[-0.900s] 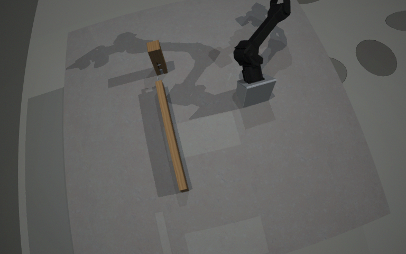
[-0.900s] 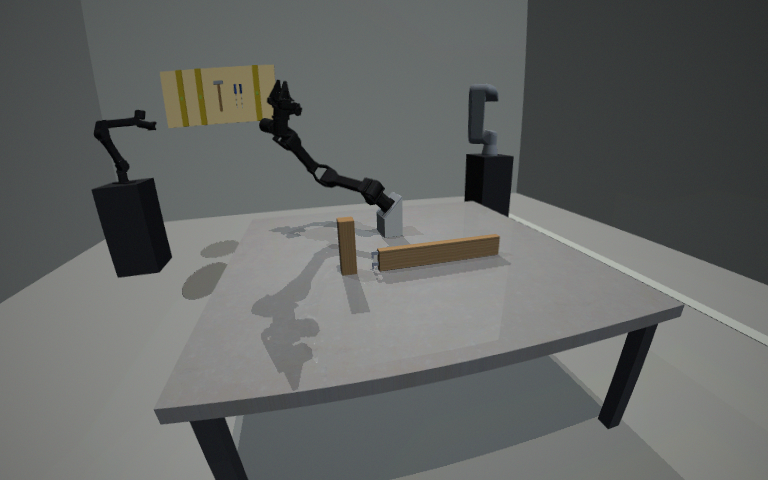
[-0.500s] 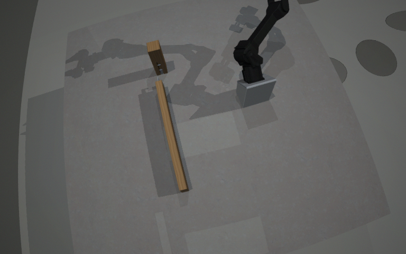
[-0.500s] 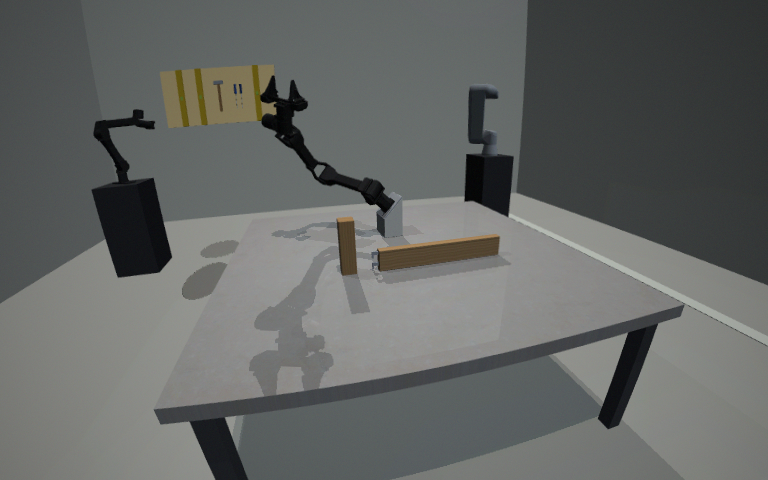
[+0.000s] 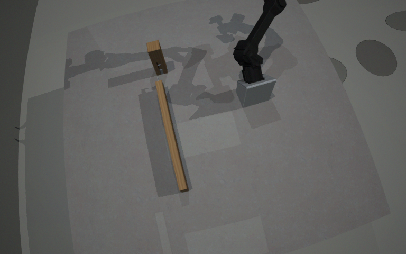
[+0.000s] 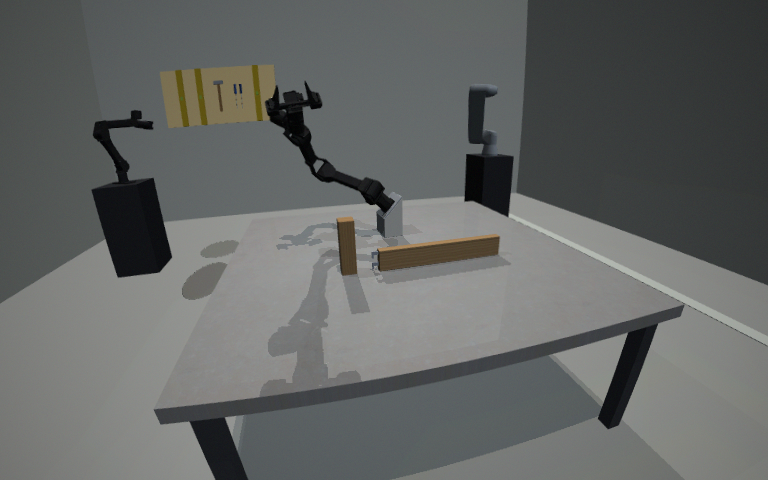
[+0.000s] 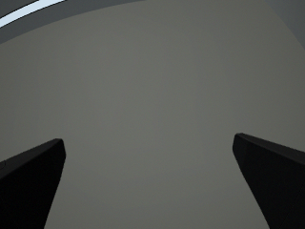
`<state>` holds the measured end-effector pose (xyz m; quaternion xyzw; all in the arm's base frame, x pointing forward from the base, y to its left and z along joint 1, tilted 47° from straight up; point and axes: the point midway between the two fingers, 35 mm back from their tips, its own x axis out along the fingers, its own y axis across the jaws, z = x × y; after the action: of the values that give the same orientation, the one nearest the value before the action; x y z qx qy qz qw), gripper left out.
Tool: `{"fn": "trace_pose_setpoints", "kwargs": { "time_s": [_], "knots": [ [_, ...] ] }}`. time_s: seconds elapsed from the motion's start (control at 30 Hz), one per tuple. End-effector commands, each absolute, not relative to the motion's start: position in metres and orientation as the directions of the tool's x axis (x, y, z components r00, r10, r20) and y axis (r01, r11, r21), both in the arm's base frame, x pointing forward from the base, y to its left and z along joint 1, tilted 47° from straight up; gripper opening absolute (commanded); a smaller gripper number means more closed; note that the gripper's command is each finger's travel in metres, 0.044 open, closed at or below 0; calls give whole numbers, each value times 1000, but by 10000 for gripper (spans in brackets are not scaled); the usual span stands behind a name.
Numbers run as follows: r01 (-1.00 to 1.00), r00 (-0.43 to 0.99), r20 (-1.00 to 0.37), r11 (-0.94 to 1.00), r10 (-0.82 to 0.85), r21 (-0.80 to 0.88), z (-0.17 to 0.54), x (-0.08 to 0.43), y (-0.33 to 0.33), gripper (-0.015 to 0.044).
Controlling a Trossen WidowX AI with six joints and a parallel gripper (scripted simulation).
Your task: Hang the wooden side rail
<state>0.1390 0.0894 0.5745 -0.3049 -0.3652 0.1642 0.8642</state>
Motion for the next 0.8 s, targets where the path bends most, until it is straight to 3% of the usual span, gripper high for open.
{"fn": "trace_pose_setpoints", "kwargs": {
  "time_s": [0.0, 0.37, 0.77],
  "knots": [
    [-270, 830, 428, 929, 358, -254, 532, 202, 81, 440],
    [-229, 958, 248, 899, 142, 373, 461, 266, 63, 440],
    [26, 993, 38, 516, -114, 856, 373, 307, 37, 440]
  ]
}}
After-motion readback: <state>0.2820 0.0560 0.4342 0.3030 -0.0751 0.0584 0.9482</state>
